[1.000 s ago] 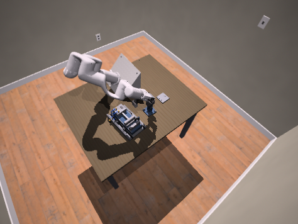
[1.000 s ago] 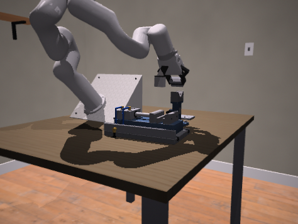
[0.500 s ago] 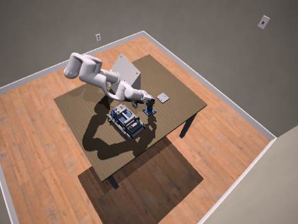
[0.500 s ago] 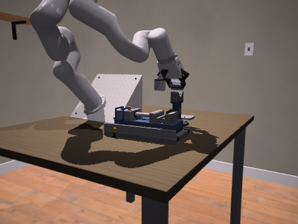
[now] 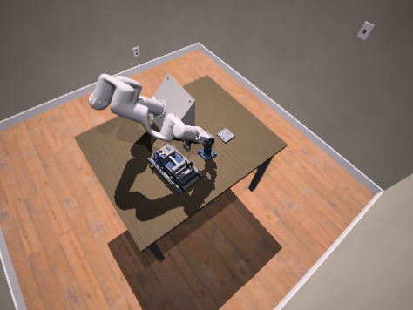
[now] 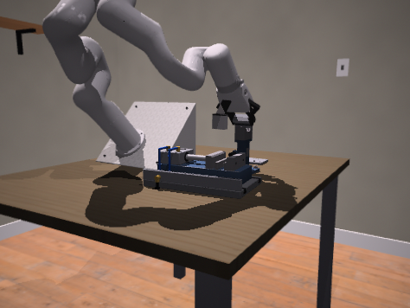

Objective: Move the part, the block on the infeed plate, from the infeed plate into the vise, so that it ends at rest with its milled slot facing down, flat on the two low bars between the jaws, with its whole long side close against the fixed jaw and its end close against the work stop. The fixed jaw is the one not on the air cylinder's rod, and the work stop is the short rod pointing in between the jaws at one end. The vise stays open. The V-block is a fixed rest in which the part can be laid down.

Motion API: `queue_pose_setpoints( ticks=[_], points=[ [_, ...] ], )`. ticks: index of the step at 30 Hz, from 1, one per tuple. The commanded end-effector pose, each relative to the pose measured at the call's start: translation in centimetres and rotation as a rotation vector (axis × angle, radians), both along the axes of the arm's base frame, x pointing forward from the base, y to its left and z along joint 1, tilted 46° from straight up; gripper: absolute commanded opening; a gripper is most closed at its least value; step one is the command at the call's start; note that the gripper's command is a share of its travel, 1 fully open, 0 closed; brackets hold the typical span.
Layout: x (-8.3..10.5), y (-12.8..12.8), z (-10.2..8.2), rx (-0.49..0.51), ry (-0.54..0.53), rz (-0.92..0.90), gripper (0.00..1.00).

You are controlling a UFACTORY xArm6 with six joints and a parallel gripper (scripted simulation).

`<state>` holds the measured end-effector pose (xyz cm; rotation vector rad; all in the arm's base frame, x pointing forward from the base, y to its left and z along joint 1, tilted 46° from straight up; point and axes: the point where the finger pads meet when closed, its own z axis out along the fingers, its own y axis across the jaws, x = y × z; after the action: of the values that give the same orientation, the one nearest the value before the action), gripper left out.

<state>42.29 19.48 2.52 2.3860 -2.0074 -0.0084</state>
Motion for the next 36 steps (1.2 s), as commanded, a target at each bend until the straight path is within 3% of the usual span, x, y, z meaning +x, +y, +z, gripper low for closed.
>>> queue_pose_setpoints(
  ticks=[1,36],
  points=[
    [0.1,-0.1,-0.1,0.002,-0.003,0.001,0.00],
    [0.3,-1.1,-1.1,0.002,-0.003,0.001,0.00]
  ],
)
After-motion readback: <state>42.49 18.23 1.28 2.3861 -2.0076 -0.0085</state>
